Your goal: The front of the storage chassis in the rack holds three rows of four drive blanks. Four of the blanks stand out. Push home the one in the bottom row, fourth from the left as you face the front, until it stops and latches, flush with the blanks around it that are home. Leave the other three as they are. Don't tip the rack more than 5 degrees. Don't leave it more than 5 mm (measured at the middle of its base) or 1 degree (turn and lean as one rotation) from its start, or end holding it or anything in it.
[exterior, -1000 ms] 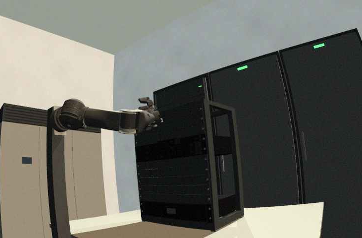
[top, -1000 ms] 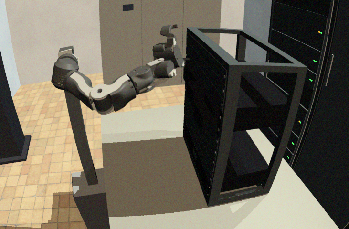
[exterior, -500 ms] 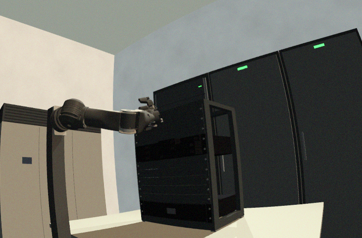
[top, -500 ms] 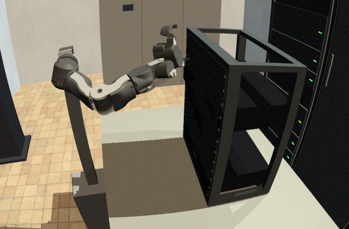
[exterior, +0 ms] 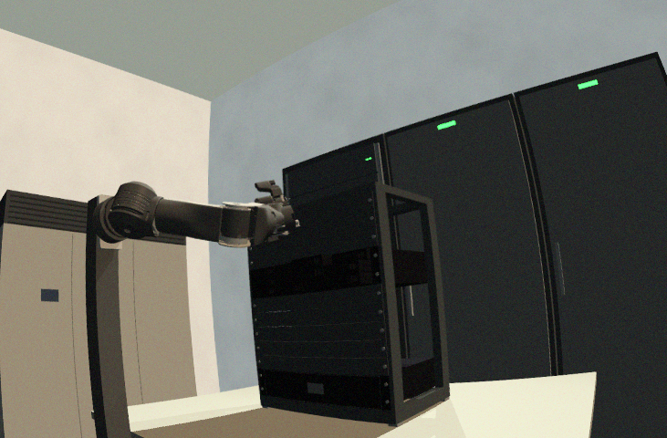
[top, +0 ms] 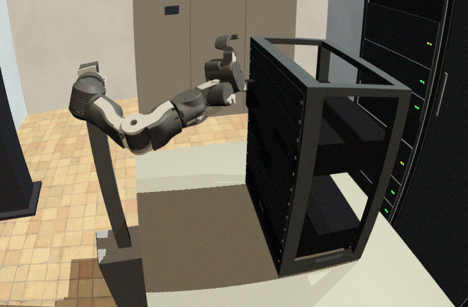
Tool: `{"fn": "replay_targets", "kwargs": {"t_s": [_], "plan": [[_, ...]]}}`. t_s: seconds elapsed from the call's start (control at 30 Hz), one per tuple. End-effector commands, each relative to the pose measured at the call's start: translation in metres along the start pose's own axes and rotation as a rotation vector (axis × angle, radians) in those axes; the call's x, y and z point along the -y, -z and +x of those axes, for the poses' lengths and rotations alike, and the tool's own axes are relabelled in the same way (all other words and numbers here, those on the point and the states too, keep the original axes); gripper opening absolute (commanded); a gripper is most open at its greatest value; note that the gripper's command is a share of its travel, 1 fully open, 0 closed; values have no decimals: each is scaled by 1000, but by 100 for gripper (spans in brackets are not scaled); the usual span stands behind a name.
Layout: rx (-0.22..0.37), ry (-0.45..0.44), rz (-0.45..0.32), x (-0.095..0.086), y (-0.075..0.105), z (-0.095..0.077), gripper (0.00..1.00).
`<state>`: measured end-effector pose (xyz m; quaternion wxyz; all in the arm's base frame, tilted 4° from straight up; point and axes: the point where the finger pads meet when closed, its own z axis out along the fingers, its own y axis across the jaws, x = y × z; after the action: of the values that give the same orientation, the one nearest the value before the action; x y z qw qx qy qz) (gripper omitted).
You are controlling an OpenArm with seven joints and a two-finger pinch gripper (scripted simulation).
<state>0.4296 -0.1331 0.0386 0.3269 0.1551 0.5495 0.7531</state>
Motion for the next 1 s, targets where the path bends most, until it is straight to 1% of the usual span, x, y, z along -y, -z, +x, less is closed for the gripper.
{"fn": "replay_targets", "kwargs": {"t_s": [0.0, 0.2, 0.27, 0.4, 0.57, 0.77, 0.83, 0.97], "plan": [[12, -1, -6, 0, 1, -1, 100], [53, -31, 1, 16, 8, 3, 100], [53, -31, 1, 16, 8, 3, 100], [104, -61, 9, 32, 17, 7, 100], [197, -104, 27, 55, 35, 12, 100], [345, -148, 67, 82, 70, 20, 100], [345, -148, 67, 82, 70, 20, 100], [466, -161, 108, 96, 100, 25, 100]]}}
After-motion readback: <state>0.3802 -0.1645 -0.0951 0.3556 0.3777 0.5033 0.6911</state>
